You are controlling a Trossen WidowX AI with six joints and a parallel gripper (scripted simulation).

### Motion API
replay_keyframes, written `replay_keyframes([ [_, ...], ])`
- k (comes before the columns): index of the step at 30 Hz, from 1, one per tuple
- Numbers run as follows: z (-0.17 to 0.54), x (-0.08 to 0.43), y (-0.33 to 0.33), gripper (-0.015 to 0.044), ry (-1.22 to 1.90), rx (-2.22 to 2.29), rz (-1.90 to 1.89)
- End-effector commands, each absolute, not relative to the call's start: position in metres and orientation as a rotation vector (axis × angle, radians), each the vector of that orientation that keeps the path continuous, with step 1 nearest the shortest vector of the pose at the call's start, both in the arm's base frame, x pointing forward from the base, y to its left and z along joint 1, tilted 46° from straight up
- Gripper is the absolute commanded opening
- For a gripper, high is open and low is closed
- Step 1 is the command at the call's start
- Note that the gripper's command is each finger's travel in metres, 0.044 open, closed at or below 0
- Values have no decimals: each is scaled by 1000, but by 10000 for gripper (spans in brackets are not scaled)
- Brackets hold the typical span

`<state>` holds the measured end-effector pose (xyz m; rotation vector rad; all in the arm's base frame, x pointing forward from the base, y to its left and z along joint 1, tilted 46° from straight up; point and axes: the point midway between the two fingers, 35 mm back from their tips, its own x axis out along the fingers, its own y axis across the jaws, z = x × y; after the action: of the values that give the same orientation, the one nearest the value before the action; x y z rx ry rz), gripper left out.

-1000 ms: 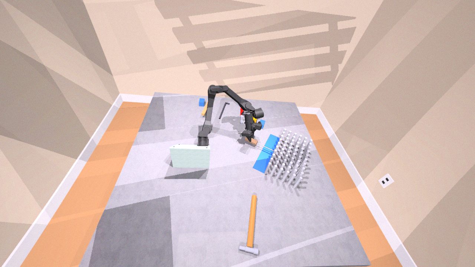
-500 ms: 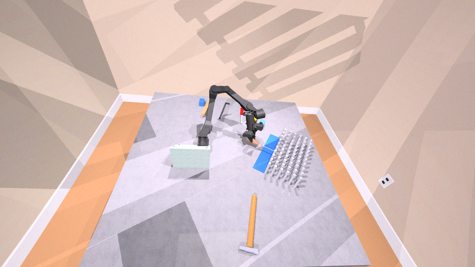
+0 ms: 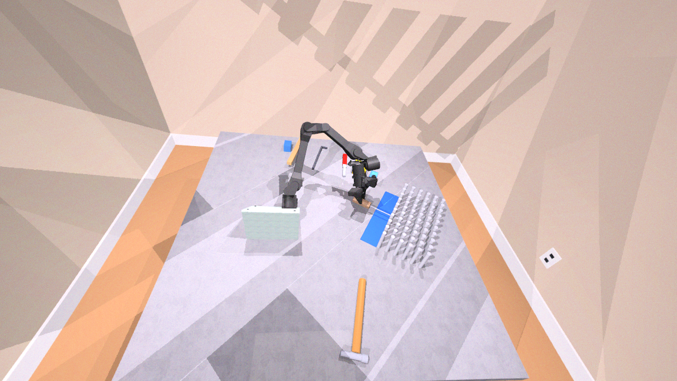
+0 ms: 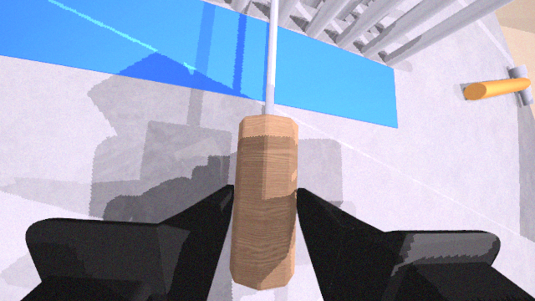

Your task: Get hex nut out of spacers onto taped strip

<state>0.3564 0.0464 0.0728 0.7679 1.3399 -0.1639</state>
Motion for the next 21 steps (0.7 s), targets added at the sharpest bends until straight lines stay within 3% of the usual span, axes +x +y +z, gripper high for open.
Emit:
replay_keyframes([
  [1, 74, 363, 44, 0, 1329, 768, -159],
  [21, 69, 374, 38, 0, 1328, 768, -158],
])
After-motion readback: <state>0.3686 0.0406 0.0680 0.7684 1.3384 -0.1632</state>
